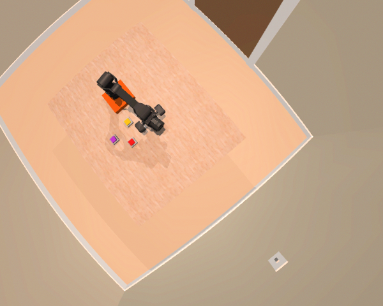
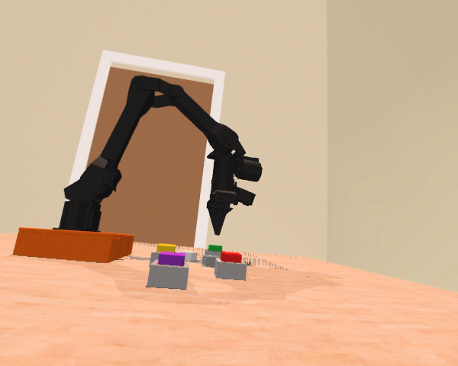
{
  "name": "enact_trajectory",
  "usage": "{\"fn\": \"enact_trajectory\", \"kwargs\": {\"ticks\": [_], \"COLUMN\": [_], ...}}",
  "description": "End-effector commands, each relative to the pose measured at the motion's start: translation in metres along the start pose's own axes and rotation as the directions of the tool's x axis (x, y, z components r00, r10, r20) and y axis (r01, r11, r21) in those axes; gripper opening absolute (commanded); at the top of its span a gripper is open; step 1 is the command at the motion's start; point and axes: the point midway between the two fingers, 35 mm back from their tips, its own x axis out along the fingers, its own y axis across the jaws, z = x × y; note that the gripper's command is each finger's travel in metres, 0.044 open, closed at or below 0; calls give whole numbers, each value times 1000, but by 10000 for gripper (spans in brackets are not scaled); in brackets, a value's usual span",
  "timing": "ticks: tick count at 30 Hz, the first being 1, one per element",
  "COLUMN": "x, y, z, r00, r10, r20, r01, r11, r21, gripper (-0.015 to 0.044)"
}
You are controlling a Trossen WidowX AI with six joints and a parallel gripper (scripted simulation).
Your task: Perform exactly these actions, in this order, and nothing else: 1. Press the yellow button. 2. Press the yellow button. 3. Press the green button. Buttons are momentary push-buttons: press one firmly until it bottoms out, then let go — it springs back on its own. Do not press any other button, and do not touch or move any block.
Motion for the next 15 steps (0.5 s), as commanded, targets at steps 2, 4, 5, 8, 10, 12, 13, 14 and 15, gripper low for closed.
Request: {"fn": "enact_trajectory", "kwargs": {"ticks": [2, 4, 5, 8, 10, 12, 13, 14, 15], "x": [8, 12, 13, 18, 21, 24, 26, 28, 29], "y": [0, 0, 0, 0, 0, 0, 0, 0, 0], "z": [-1, -1, -1, -1, -1, -1, -1, -1, -1], "r00": [1000, 1000, 1000, 1000, 1000, 1000, 1000, 1000, 1000], "r10": [1, 1, 1, 1, 1, 1, 1, 1, 1], "r20": [-3, -3, -3, -3, -3, -3, -3, -3, -3], "r01": [-1, -1, -1, -1, -1, -1, -1, -1, -1], "r11": [1000, 1000, 1000, 1000, 1000, 1000, 1000, 1000, 1000], "r21": [7, 7, 7, 7, 7, 7, 7, 7, 7], "gripper": [20, 20, 20, 20, 20, 20, 20, 20, 20]}}
